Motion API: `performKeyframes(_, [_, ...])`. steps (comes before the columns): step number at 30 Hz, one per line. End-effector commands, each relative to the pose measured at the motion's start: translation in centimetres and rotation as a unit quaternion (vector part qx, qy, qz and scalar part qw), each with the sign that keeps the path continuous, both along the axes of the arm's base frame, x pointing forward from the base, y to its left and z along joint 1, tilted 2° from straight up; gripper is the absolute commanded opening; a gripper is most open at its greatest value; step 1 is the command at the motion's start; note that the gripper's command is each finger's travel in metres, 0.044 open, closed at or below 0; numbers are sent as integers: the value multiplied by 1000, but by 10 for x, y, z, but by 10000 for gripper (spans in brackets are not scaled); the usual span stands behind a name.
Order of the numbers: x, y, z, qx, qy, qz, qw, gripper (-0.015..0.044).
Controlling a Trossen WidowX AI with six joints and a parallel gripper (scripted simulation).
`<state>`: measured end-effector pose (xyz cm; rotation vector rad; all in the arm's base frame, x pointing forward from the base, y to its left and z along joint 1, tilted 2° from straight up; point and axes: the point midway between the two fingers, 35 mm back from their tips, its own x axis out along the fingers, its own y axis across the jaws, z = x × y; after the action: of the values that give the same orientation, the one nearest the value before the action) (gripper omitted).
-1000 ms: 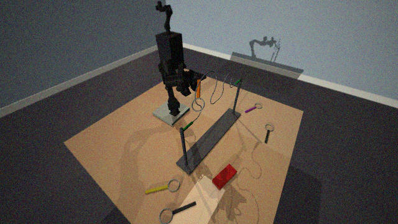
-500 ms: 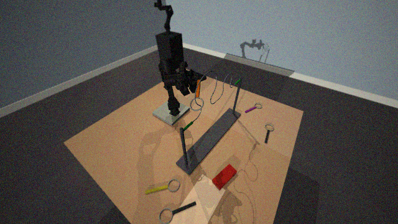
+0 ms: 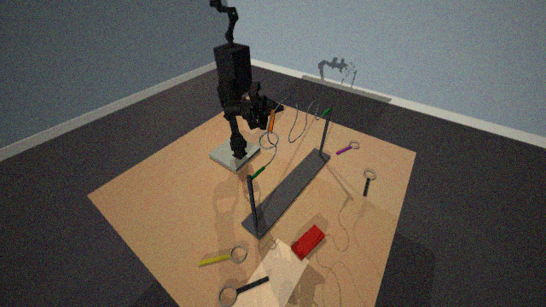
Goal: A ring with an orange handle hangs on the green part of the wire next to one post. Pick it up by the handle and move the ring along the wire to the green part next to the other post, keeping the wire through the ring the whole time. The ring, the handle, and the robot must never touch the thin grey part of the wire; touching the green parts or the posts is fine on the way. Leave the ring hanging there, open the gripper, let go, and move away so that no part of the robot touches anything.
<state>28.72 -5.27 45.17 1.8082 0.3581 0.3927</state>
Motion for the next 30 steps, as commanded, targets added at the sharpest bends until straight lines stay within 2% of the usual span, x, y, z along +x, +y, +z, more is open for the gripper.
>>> performKeyframes(1, [1,0,-1,-23,2,2,1000,-150])
performKeyframes(30, [1,2,-13,-207,27,1,978,-150])
